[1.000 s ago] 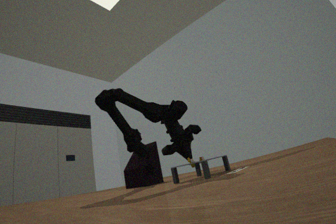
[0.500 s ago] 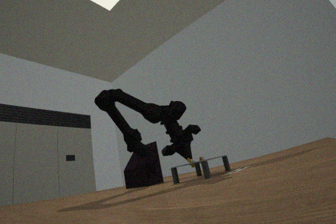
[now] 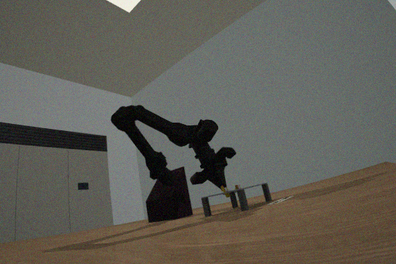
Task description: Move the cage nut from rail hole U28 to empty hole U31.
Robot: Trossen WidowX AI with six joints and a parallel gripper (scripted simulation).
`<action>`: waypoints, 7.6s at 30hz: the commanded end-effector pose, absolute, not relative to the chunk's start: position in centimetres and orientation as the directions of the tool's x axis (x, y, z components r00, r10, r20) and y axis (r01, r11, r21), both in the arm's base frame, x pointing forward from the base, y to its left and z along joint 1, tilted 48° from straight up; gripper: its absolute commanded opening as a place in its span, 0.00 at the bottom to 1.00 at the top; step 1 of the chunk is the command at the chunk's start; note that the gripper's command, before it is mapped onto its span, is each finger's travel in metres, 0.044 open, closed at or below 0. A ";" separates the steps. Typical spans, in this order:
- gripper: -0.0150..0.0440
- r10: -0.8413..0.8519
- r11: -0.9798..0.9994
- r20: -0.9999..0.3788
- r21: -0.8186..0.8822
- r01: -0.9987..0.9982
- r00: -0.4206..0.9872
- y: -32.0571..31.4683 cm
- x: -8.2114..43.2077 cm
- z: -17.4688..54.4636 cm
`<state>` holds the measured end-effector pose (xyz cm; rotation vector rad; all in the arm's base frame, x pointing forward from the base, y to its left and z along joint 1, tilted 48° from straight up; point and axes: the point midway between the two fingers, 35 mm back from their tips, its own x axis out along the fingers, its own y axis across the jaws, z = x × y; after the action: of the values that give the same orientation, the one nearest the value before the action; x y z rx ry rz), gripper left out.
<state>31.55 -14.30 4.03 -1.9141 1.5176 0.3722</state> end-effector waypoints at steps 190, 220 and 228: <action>0.29 -0.751 -0.130 -0.584 -0.325 -0.937 0.307 -14.5 30.8 3.8; 0.29 -0.756 -0.100 -0.596 -0.302 -0.948 0.270 -14.5 31.0 3.9; 0.29 -0.758 -0.089 -0.600 -0.293 -0.952 0.256 -14.5 31.1 3.9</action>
<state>31.03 -14.42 3.80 -1.9009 1.5434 0.3975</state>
